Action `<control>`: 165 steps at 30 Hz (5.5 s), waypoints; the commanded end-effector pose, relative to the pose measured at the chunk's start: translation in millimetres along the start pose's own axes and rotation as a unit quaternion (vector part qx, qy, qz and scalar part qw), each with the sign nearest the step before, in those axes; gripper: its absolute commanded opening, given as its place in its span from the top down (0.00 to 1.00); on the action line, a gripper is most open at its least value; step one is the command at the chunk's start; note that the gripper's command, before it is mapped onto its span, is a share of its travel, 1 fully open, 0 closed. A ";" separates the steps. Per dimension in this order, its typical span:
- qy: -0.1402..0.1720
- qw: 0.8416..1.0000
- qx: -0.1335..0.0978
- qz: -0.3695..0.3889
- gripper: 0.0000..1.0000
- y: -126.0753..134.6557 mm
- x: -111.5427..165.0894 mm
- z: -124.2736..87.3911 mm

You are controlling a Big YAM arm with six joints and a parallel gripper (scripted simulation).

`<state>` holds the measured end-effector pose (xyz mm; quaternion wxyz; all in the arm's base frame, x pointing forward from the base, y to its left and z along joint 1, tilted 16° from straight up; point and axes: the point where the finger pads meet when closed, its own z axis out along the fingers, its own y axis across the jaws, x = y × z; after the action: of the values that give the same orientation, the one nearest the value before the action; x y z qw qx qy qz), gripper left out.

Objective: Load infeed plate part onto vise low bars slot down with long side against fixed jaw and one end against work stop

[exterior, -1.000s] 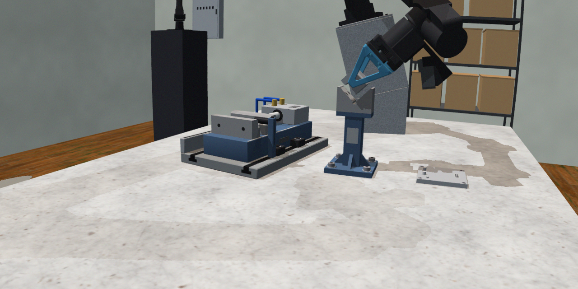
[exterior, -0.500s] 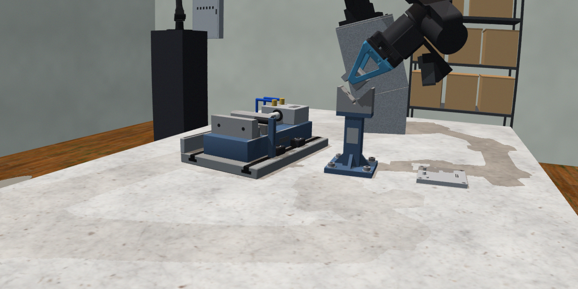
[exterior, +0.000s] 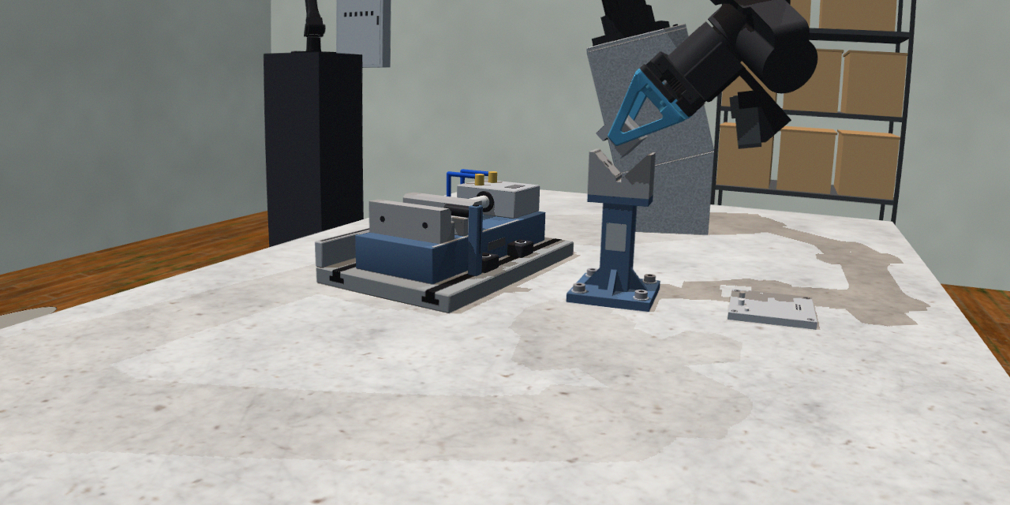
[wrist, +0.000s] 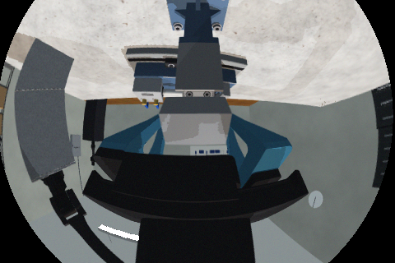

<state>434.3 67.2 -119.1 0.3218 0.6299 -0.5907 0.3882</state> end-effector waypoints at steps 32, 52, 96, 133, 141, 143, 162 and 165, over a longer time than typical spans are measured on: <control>-0.005 1.000 0.013 0.013 1.00 -9.6 10.7 -18.9; -0.007 1.000 0.013 0.011 1.00 -11.8 10.8 -18.8; -0.130 0.991 0.007 0.014 1.00 -7.4 9.3 -2.6; -0.325 0.946 0.016 0.011 1.00 -9.4 9.2 -5.0; -0.347 0.938 0.015 0.014 1.00 -10.6 10.9 -2.6; -0.354 0.935 0.019 0.018 1.00 -16.7 12.2 -4.5; -0.385 0.923 0.020 0.012 1.00 -12.4 9.9 -5.9; -0.387 0.922 0.024 0.011 1.00 -15.0 9.1 -9.3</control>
<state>431.0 65.9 -123.3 0.0759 0.7289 -0.6702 0.1176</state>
